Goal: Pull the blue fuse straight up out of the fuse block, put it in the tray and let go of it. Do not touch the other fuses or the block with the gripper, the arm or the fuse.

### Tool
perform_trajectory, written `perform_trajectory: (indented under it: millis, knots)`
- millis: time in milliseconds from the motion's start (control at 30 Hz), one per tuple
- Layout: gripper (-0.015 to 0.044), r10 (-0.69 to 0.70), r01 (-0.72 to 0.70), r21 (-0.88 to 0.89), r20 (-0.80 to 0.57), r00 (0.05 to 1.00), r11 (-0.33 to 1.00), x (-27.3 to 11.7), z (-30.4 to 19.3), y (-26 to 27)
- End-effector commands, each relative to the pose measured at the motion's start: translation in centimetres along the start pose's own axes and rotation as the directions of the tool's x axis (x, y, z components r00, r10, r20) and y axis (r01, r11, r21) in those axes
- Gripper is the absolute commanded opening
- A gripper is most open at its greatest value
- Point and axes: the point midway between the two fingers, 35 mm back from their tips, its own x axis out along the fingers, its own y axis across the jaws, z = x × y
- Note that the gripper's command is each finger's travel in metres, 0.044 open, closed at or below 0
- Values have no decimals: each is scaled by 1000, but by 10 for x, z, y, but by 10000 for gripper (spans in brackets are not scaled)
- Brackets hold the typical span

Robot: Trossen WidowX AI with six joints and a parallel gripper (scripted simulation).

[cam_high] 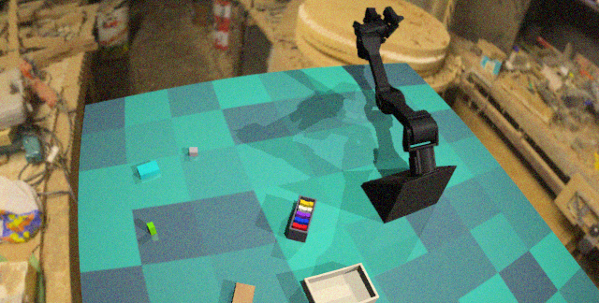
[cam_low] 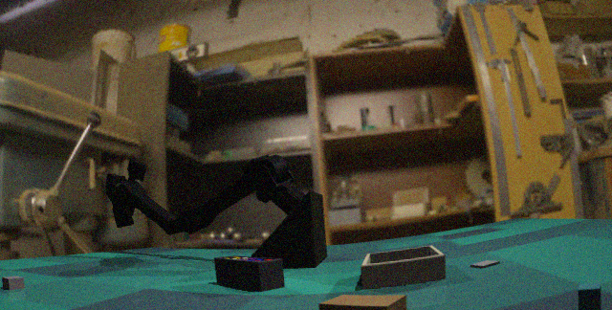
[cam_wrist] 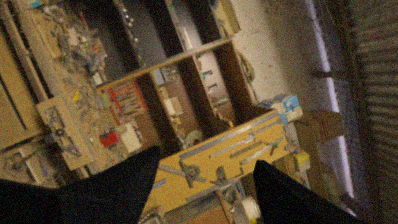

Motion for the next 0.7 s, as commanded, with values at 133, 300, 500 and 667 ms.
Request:
perform_trajectory:
  millis: [133,300,500,667]
  knots:
    - [137,36,-39,43,75,997,998,-6,17,-10]
    - [63,-28,3,140,172,985,990,0,52,-69]
    - [63,-163,92,241,296,941,966,1,88,-160]
    - [63,-257,155,285,367,894,946,-6,105,-215]
